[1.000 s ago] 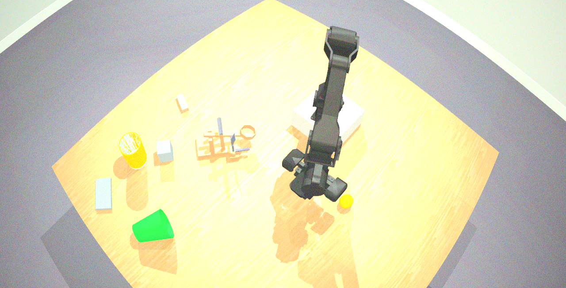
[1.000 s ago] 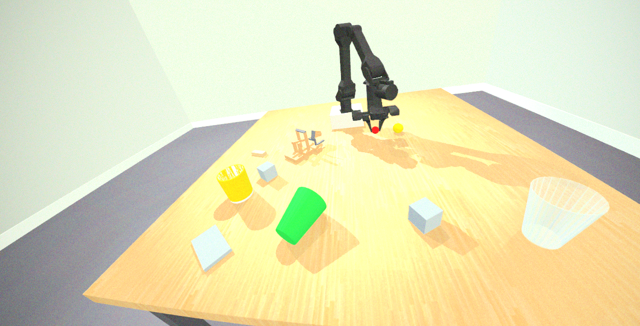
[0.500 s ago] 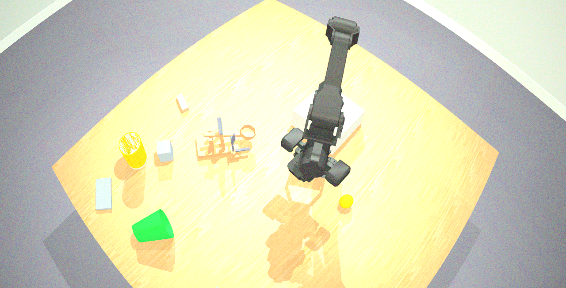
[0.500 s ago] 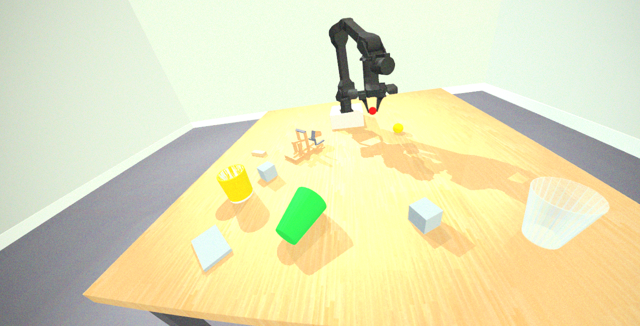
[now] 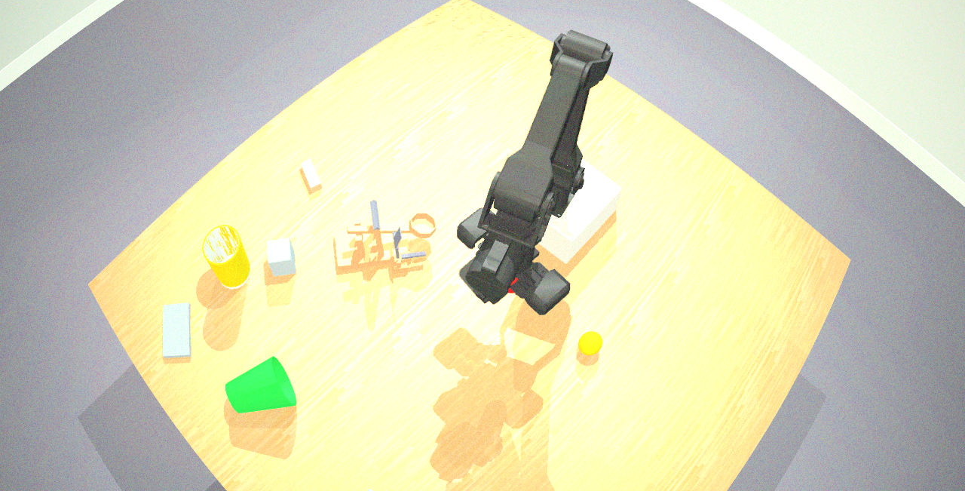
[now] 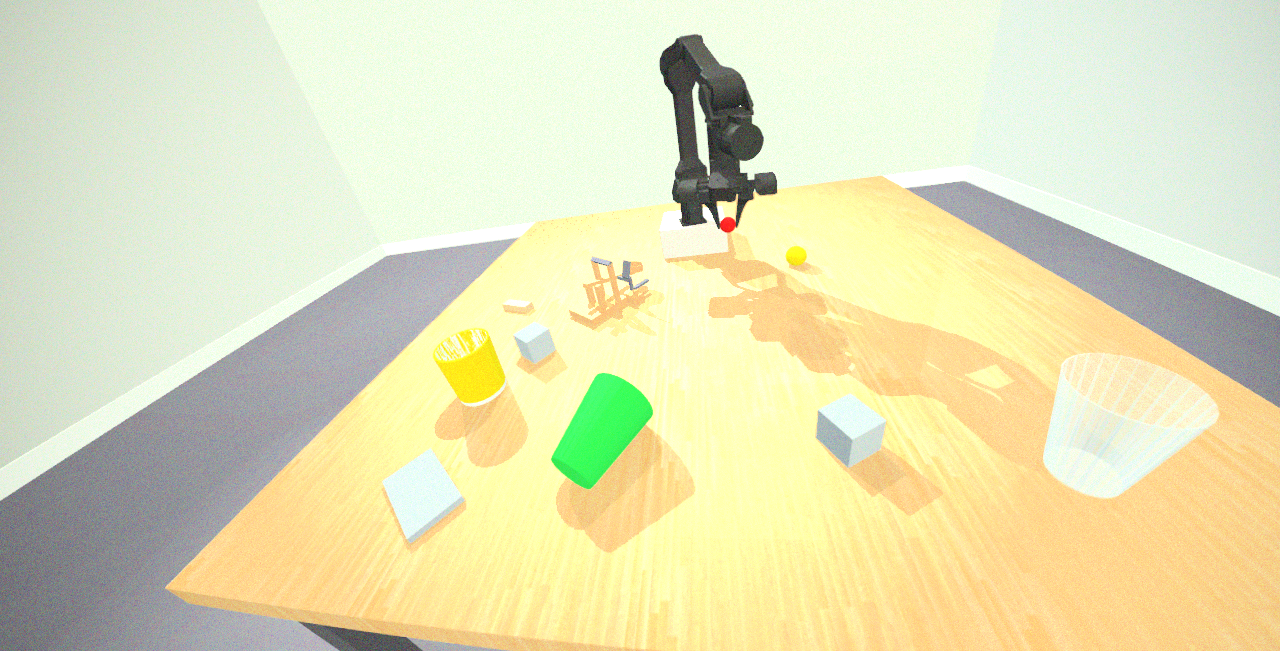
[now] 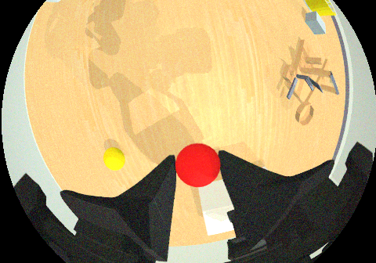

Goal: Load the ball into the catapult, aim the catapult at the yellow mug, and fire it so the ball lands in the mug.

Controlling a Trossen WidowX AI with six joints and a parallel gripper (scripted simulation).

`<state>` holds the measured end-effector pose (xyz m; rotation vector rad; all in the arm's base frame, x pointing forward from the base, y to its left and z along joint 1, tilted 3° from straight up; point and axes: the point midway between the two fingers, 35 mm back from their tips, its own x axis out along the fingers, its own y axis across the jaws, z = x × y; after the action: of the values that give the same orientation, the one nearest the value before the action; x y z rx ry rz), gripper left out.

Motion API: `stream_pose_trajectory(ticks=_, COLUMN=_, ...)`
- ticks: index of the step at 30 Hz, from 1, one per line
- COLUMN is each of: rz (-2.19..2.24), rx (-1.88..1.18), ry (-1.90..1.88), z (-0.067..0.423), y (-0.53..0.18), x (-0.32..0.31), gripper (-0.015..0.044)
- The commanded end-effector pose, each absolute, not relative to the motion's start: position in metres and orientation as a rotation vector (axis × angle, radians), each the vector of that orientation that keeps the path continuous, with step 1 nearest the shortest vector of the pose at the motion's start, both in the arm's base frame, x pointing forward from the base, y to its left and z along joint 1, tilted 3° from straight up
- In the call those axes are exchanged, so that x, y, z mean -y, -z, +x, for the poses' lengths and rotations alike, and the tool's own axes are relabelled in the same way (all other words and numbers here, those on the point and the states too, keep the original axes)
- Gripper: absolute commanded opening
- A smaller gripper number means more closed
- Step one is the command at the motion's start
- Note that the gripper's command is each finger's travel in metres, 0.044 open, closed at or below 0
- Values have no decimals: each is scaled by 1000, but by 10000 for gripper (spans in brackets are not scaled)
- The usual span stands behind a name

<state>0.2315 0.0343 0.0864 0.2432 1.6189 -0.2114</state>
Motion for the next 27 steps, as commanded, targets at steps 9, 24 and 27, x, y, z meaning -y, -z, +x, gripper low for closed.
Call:
stream_pose_trajectory(ticks=9, rz=327, rx=-1665, ry=313, z=238, y=-80, x=17, gripper=0)
stream_pose_trajectory(ticks=24, rz=474, rx=-1716, ry=458, z=227, y=-71, x=81, gripper=0)
stream_pose_trajectory(ticks=27, rz=505, rx=-1727, ry=482, z=223, y=-70, x=93, gripper=0)
